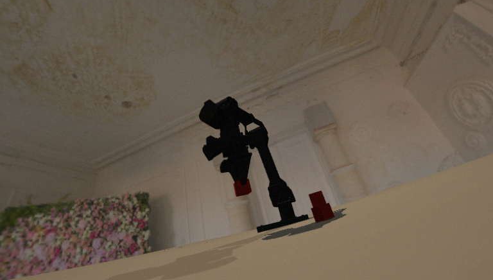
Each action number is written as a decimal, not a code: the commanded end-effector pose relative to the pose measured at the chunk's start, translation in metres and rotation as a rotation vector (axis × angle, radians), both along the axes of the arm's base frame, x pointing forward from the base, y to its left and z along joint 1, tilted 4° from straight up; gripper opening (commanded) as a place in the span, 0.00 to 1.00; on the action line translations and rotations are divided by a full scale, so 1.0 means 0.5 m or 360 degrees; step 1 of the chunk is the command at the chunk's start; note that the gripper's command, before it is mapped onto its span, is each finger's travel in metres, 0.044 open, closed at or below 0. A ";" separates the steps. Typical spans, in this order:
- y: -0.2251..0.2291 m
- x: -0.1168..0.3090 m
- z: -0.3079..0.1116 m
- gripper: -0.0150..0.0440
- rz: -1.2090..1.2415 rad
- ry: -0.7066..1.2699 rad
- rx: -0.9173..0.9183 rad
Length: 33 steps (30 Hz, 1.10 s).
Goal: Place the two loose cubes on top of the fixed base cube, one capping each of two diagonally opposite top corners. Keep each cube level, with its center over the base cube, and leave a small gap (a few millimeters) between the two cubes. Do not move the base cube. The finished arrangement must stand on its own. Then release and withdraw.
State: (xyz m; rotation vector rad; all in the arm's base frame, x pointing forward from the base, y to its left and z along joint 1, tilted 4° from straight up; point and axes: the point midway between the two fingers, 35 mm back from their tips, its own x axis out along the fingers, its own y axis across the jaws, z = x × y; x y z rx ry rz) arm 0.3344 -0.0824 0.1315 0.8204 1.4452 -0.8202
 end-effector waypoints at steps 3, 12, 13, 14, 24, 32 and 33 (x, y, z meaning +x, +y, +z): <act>0.037 0.001 -0.003 0.43 0.0142 -0.0002 0.0019; 0.090 0.002 -0.005 0.43 0.0344 -0.0004 0.0033; 0.096 0.003 -0.005 0.43 0.0367 -0.0005 0.0033; 0.102 0.003 -0.005 0.43 0.0390 -0.0006 0.0034; 0.162 0.001 -0.007 0.43 0.0618 -0.0011 0.0037; 0.209 -0.004 -0.009 0.43 0.0800 -0.0015 0.0040; 0.215 -0.005 -0.009 0.43 0.0823 -0.0016 0.0041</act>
